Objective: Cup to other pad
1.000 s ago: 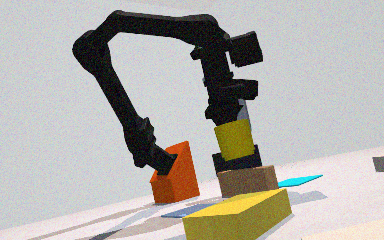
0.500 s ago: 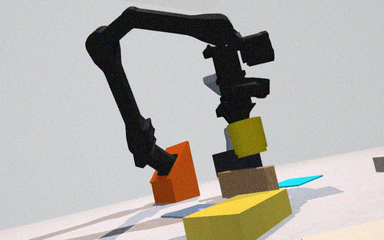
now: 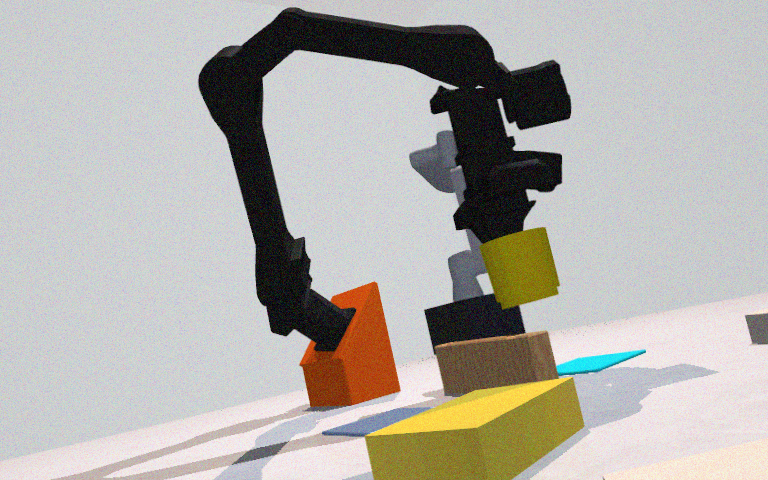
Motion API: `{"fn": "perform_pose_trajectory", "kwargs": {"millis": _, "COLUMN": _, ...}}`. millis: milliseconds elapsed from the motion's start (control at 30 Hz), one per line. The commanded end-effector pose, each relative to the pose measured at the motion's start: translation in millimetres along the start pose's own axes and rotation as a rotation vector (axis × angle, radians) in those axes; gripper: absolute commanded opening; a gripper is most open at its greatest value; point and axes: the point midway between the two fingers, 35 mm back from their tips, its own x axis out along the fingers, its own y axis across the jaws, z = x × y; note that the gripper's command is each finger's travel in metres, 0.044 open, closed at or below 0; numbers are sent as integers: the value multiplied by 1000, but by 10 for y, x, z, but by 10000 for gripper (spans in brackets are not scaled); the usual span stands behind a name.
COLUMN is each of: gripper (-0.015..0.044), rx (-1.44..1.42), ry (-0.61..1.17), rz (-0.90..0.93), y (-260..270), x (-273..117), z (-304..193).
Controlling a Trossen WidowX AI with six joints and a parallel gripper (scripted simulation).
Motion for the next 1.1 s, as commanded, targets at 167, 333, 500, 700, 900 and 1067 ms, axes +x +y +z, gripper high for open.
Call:
{"fn": "perform_pose_trajectory", "kwargs": {"millis": 167, "gripper": 0, "rx": 6, "ry": -8, "rz": 2, "y": 40, "x": -34, "z": 203}}
{"fn": "perform_pose_trajectory", "kwargs": {"millis": 333, "gripper": 0, "rx": 6, "ry": -8, "rz": 2, "y": 58, "x": -44, "z": 294}}
{"fn": "perform_pose_trajectory", "kwargs": {"millis": 500, "gripper": 0, "rx": 6, "ry": -9, "rz": 2, "y": 79, "x": -52, "z": 385}}
{"fn": "perform_pose_trajectory", "kwargs": {"millis": 700, "gripper": 0, "rx": 7, "ry": -9, "rz": 2, "y": 97, "x": -52, "z": 454}}
{"fn": "perform_pose_trajectory", "kwargs": {"millis": 900, "gripper": 0, "rx": 7, "ry": -9, "rz": 2, "y": 95, "x": 12, "z": 454}}
{"fn": "perform_pose_trajectory", "kwargs": {"millis": 1067, "gripper": 0, "rx": 7, "ry": -9, "rz": 1, "y": 93, "x": 87, "z": 458}}
